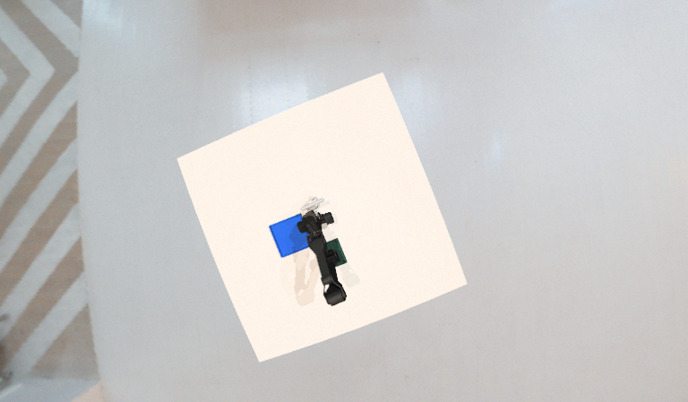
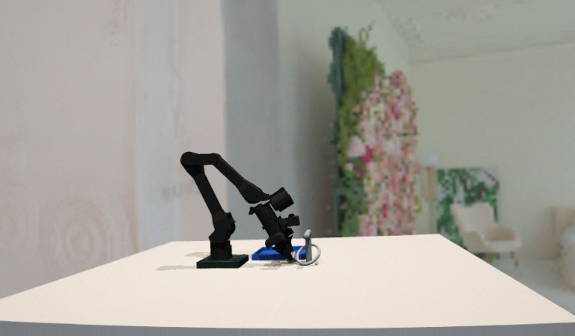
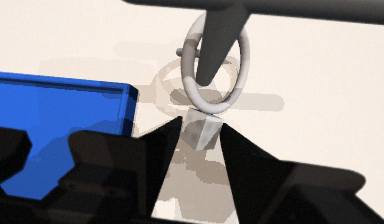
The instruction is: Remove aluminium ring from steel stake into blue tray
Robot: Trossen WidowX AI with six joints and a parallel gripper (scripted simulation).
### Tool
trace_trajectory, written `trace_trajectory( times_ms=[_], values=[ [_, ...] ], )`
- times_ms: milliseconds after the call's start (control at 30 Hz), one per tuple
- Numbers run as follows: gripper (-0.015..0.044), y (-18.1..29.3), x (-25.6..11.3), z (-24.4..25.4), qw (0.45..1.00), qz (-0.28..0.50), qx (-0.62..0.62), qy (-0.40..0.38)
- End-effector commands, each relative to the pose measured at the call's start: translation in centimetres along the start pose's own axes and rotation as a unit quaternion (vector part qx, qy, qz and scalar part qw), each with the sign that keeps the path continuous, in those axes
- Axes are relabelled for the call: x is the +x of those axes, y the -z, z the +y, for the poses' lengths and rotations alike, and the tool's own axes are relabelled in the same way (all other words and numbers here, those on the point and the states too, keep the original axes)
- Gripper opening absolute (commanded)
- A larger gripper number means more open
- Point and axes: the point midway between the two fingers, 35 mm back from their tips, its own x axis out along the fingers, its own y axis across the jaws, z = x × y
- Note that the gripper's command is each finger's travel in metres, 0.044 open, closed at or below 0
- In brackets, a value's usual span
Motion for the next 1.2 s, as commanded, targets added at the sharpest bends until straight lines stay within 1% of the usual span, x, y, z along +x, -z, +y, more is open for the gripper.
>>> trace_trajectory(
  times_ms=[0, 400, 667, 1167],
  values=[
    [0.0, -0.3, -0.3, 0.0, 1.0, -0.002, 0.0, 0.0],
    [0.0, -1.2, -1.8, 0.0, 1.0, 0.0, -0.002, -0.001],
    [0.0, -1.2, -1.9, 0.0, 1.0, 0.001, -0.002, -0.001],
    [0.0, -2.2, -2.7, 1.0, 0.996, 0.092, -0.006, 0.017]
  ],
)
